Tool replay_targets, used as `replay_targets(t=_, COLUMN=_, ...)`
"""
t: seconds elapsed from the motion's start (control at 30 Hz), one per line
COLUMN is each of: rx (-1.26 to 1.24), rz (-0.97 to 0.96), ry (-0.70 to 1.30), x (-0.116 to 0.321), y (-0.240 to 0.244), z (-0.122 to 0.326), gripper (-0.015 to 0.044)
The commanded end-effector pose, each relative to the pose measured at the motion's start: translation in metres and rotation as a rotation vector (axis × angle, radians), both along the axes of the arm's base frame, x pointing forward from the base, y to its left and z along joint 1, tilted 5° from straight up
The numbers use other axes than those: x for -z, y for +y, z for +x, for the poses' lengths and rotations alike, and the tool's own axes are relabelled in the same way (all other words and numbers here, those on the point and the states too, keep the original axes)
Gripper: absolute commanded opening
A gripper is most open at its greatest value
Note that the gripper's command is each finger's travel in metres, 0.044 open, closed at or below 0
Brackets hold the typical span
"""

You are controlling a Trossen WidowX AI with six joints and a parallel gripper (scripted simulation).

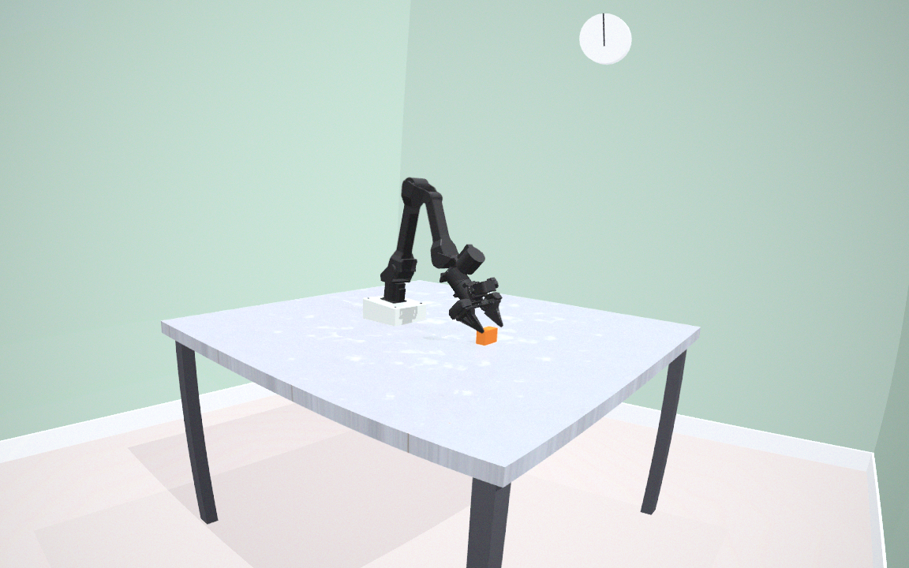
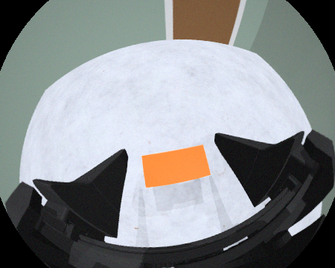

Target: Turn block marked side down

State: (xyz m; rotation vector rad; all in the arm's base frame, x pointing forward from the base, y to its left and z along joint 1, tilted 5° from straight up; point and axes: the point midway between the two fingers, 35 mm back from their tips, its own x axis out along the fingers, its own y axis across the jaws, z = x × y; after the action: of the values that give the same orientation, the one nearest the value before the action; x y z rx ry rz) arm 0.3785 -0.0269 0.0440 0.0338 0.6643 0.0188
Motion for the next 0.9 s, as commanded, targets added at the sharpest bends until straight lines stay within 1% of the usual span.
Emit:
replay_targets(t=0.0, rx=-0.011, rz=-0.013, ry=0.211, x=-0.045, y=0.001, z=-0.036, gripper=0.044)
replay_targets(t=0.47, rx=-0.011, rz=-0.012, ry=0.232, x=-0.046, y=0.001, z=-0.034, gripper=0.044)
replay_targets(t=0.87, rx=-0.019, rz=-0.011, ry=0.615, x=-0.066, y=-0.002, z=-0.005, gripper=0.044)
